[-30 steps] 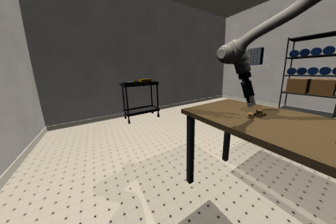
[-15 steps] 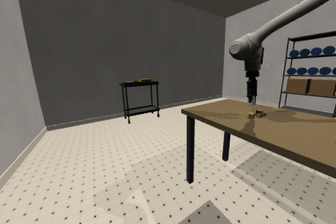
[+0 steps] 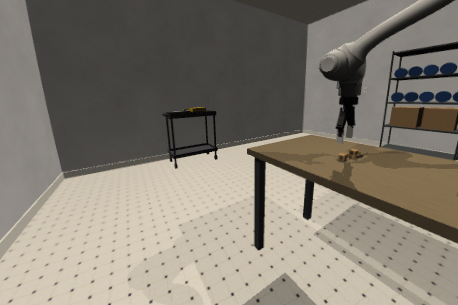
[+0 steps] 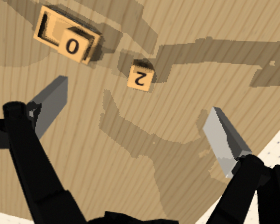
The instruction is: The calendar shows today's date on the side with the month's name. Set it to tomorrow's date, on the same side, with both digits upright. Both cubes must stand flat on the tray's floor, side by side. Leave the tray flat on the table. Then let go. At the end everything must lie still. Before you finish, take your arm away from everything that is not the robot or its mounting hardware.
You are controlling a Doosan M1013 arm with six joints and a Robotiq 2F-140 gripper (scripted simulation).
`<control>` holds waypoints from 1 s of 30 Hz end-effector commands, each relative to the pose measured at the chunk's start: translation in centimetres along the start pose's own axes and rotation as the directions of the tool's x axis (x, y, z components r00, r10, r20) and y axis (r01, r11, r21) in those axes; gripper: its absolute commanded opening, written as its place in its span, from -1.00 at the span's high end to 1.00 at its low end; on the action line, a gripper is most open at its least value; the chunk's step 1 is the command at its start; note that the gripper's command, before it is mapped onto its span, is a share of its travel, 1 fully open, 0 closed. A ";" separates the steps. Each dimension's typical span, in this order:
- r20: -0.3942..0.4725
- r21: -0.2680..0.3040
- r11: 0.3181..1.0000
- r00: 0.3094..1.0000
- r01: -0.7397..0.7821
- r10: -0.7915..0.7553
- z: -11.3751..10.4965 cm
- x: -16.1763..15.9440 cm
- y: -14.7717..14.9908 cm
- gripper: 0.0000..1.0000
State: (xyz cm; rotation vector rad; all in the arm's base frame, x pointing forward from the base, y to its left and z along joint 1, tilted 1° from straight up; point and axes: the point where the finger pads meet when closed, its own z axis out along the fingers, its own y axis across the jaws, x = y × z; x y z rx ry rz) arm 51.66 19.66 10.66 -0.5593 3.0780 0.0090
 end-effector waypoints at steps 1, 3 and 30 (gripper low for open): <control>0.000 0.000 1.000 1.000 0.000 0.000 0.0 0.0 0.0 -1.00; 0.000 0.000 1.000 1.000 0.000 0.000 0.0 0.0 0.0 -1.00; 0.000 0.000 1.000 1.000 -0.002 0.002 -1.0 0.0 0.0 0.44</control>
